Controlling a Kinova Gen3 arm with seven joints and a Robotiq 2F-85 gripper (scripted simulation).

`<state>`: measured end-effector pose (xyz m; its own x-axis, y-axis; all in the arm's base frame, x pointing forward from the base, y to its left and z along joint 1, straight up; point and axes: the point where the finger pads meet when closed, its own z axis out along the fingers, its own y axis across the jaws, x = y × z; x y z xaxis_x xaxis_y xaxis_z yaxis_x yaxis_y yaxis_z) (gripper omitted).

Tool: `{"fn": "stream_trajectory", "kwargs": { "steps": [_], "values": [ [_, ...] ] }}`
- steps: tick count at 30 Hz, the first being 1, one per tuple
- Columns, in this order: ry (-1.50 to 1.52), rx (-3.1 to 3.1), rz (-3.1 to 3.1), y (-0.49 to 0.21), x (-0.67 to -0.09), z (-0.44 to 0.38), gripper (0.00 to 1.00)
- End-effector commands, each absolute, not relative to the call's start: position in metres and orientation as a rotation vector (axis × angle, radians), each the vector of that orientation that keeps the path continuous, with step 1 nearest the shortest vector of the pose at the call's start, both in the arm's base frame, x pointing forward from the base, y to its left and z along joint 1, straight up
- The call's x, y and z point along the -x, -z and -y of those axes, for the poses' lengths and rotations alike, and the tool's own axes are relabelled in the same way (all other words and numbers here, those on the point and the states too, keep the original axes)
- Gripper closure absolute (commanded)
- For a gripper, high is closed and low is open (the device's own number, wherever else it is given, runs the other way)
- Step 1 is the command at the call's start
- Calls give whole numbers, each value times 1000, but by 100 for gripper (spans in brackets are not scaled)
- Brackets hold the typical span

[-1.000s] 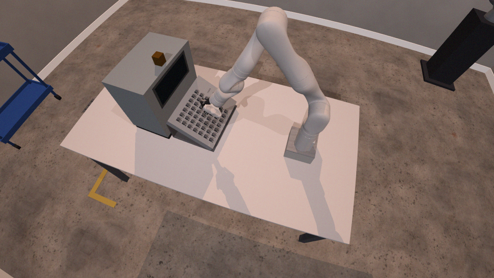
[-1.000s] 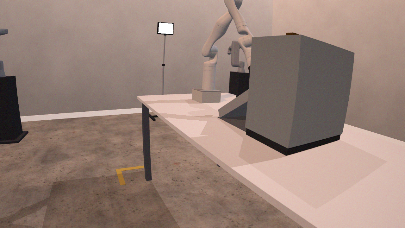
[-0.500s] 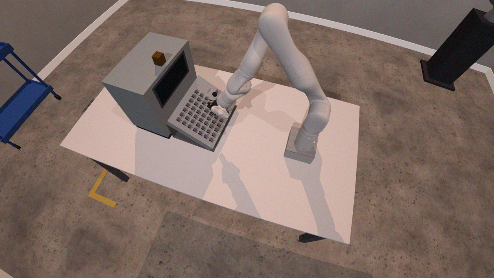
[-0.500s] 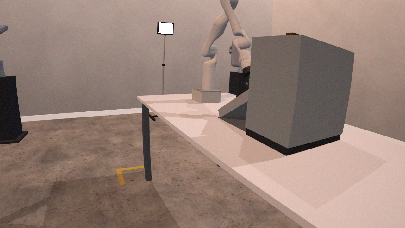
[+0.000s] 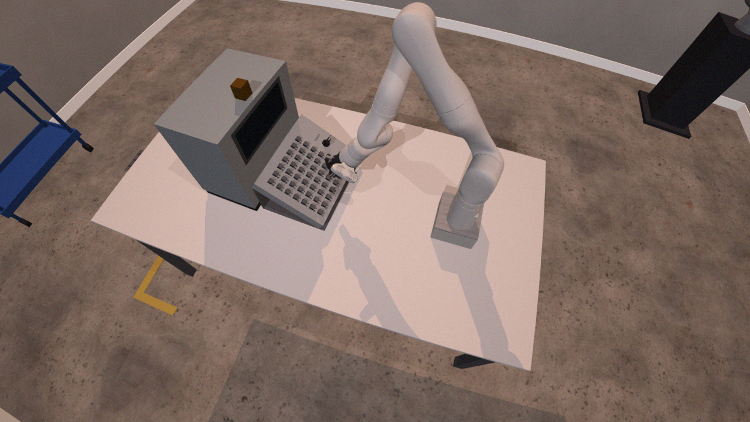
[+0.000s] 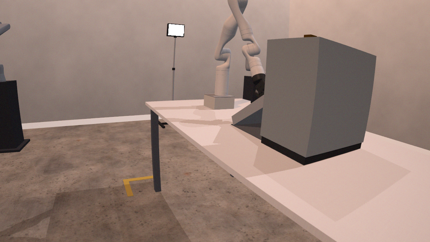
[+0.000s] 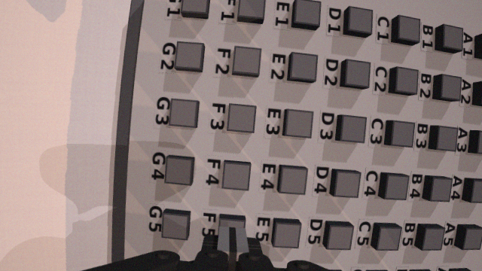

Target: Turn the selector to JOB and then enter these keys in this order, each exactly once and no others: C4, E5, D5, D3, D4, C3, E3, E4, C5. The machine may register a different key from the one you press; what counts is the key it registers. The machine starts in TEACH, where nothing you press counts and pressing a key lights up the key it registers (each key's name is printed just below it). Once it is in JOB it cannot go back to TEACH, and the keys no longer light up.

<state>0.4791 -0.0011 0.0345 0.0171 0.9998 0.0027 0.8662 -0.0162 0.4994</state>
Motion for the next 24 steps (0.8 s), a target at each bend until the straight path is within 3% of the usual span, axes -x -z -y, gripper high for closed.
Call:
{"fn": "stream_trajectory", "kwargs": {
  "steps": [1,24],
  "values": [
    [-514,-1945,-1905,-32,-481,3,90],
    [-514,-1945,-1905,-19,-489,3,90]
  ]
}}
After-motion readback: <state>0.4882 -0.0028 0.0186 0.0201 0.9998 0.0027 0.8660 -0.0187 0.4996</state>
